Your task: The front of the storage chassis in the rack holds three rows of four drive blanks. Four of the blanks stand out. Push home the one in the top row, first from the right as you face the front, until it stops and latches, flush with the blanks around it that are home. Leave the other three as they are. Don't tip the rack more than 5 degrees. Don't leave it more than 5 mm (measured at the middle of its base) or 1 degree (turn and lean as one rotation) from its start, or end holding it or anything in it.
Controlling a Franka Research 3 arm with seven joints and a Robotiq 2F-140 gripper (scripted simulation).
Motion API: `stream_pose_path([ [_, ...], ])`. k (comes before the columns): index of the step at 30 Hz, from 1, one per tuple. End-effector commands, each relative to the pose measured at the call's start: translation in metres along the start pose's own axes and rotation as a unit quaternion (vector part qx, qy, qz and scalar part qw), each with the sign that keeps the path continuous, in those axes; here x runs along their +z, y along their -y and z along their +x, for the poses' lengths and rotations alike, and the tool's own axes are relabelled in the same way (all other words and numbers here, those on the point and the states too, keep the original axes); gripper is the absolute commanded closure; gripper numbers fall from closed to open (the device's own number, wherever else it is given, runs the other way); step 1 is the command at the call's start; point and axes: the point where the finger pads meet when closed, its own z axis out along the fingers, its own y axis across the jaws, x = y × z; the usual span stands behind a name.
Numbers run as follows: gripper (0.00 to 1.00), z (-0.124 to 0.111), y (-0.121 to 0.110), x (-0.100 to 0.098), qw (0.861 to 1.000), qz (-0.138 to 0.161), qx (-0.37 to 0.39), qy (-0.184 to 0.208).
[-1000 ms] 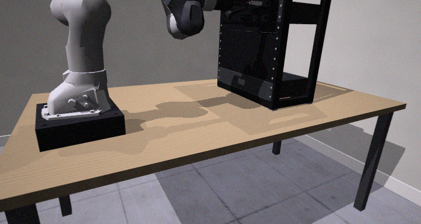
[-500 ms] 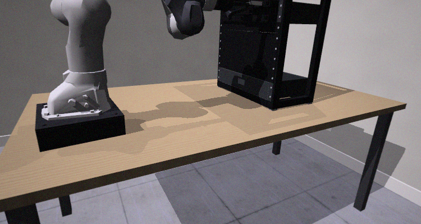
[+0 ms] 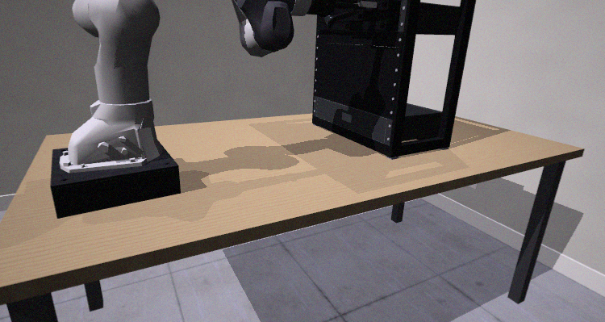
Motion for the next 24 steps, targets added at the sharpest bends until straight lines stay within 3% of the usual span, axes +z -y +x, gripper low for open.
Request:
stream_pose_path([
  [1, 1.00, 0.001, -0.001, 0.001, 1.000, -0.001, 0.002, 0.000],
  [24, 1.00, 0.001, -0.001, 0.011, 1.000, -0.001, 0.002, 0.000],
])
